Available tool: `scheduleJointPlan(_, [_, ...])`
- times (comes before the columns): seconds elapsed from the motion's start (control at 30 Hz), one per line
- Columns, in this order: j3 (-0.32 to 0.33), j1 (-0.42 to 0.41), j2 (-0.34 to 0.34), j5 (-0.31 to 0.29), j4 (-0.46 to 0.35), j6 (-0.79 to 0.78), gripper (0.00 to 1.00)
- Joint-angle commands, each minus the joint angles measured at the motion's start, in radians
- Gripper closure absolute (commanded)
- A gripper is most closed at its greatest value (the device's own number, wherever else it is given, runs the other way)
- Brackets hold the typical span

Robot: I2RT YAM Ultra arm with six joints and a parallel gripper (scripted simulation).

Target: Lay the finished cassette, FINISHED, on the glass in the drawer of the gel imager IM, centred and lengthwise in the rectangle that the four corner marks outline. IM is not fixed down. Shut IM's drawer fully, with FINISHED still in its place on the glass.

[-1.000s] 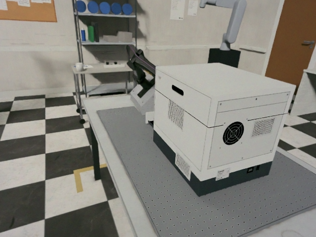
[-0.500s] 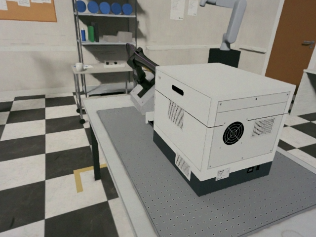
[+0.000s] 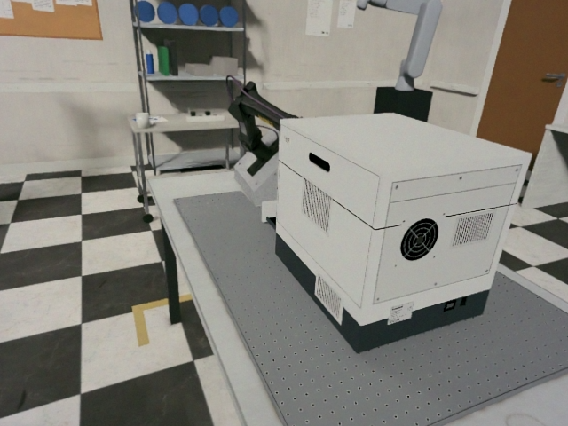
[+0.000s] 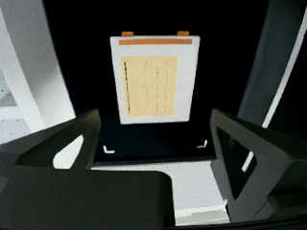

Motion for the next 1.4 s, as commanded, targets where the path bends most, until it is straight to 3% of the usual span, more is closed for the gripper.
scheduleJointPlan(0.0, [0.039,0.039,-0.037,-0.019,-0.044,0.026,0.09])
scheduleJointPlan(0.23, [0.056,0.051,-0.041,-0.021,-0.075,0.042,0.09])
scheduleJointPlan(1.37, [0.059,0.051,-0.035,-0.021,-0.079,0.044,0.09])
